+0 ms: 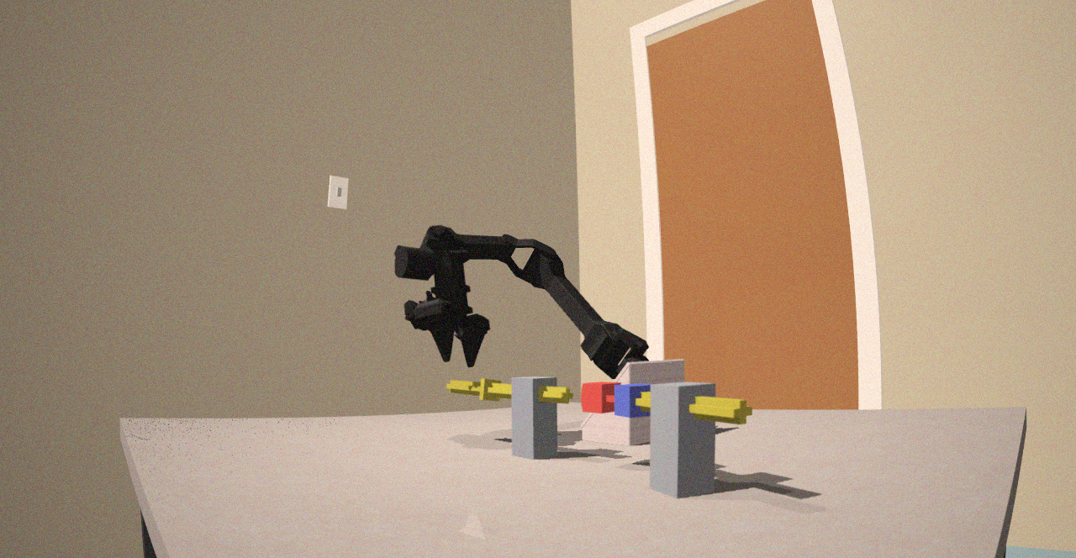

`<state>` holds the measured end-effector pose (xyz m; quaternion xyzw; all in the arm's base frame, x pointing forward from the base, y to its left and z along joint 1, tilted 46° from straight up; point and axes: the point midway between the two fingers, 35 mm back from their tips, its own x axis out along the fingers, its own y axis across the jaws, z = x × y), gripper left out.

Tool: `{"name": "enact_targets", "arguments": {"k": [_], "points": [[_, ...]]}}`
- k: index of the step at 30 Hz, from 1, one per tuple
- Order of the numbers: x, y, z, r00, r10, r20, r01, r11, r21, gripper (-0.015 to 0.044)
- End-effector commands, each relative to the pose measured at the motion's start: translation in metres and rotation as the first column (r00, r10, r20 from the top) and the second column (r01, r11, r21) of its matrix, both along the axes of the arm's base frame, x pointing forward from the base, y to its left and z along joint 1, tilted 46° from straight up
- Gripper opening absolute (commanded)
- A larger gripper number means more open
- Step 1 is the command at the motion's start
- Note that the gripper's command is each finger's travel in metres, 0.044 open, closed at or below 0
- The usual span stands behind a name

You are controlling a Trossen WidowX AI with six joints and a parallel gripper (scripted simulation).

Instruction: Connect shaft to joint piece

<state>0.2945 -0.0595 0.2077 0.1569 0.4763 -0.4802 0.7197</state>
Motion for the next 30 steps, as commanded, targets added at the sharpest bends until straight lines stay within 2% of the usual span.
{"name": "enact_targets", "arguments": {"k": [1, 14, 30], "points": [[0.0, -0.007, -0.008, 0.994, -0.068, 0.083, 0.071, 0.997, -0.034, 0.044], [-0.005, -0.03, -0.035, 0.876, -0.267, 0.401, 0.322, 0.944, -0.075, 0.044], [-0.002, -0.041, -0.046, 0.874, -0.27, 0.405, 0.326, 0.943, -0.075, 0.044]]}}
